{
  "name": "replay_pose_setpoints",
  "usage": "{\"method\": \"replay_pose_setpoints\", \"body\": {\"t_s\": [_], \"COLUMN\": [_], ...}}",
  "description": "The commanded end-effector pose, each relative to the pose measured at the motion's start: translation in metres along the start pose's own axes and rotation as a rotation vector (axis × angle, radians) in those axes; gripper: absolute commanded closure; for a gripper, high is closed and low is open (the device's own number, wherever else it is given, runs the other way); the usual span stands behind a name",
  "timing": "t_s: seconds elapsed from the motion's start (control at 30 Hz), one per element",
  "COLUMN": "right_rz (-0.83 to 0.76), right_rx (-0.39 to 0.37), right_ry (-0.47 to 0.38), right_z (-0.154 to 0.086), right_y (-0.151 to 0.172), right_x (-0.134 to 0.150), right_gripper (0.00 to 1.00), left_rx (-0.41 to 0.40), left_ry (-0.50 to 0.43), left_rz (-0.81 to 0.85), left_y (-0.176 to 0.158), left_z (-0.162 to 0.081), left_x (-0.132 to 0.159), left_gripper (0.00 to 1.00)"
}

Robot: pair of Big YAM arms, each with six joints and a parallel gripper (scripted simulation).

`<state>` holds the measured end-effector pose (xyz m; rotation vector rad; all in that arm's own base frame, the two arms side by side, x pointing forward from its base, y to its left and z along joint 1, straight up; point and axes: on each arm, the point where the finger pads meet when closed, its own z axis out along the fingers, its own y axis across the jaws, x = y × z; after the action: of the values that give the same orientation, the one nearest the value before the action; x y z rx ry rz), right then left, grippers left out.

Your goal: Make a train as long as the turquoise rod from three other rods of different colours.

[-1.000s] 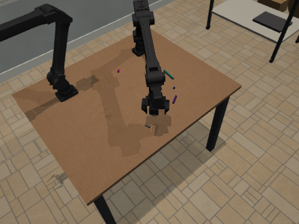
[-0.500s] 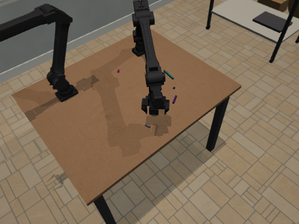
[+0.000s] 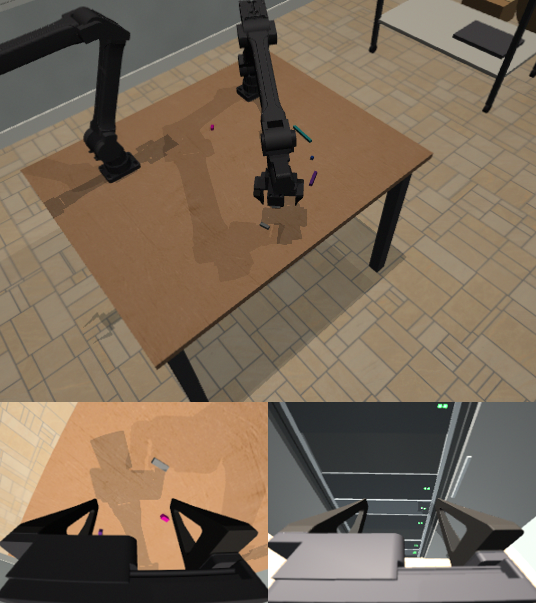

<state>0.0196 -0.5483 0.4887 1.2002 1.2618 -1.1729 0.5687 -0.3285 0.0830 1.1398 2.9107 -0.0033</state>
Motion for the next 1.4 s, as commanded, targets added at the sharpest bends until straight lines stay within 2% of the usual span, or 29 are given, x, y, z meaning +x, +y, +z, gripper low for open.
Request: {"method": "replay_pose_setpoints", "body": {"t_s": [0.0, 0.77, 0.8, 0.87, 0.9, 0.93, 1.0, 1.37], "right_rz": [0.012, 0.012, 0.012, 0.012, 0.012, 0.012, 0.012, 0.012], "right_rx": [0.019, 0.019, 0.019, 0.019, 0.019, 0.019, 0.019, 0.019], "right_ry": [-0.035, -0.035, -0.035, -0.035, -0.035, -0.035, -0.035, -0.035], "right_z": [-0.004, -0.004, -0.004, -0.004, -0.004, -0.004, -0.004, -0.004], "right_y": [-0.009, -0.009, -0.009, -0.009, -0.009, -0.009, -0.009, -0.009], "right_x": [-0.012, -0.012, -0.012, -0.012, -0.012, -0.012, -0.012, -0.012], "right_gripper": [0.0, 0.0, 0.0, 0.0, 0.0, 0.0, 0.0, 0.0], "left_rx": [-0.003, -0.004, 0.001, 0.001, 0.006, 0.004, -0.005, -0.003], "left_ry": [-0.017, -0.019, 0.001, 0.001, 0.027, 0.018, -0.031, -0.031], "left_rz": [0.013, -0.009, -0.027, -0.027, -0.053, -0.081, -0.168, -0.505], "left_y": [0.001, 0.003, 0.005, 0.005, 0.009, 0.011, 0.018, 0.037], "left_z": [-0.003, -0.003, 0.007, 0.007, 0.019, 0.019, -0.013, -0.013], "left_x": [-0.017, -0.016, -0.008, -0.008, 0.004, 0.004, 0.008, 0.036], "left_gripper": [0.0, 0.0, 0.0, 0.0, 0.0, 0.0, 0.0, 0.0]}}
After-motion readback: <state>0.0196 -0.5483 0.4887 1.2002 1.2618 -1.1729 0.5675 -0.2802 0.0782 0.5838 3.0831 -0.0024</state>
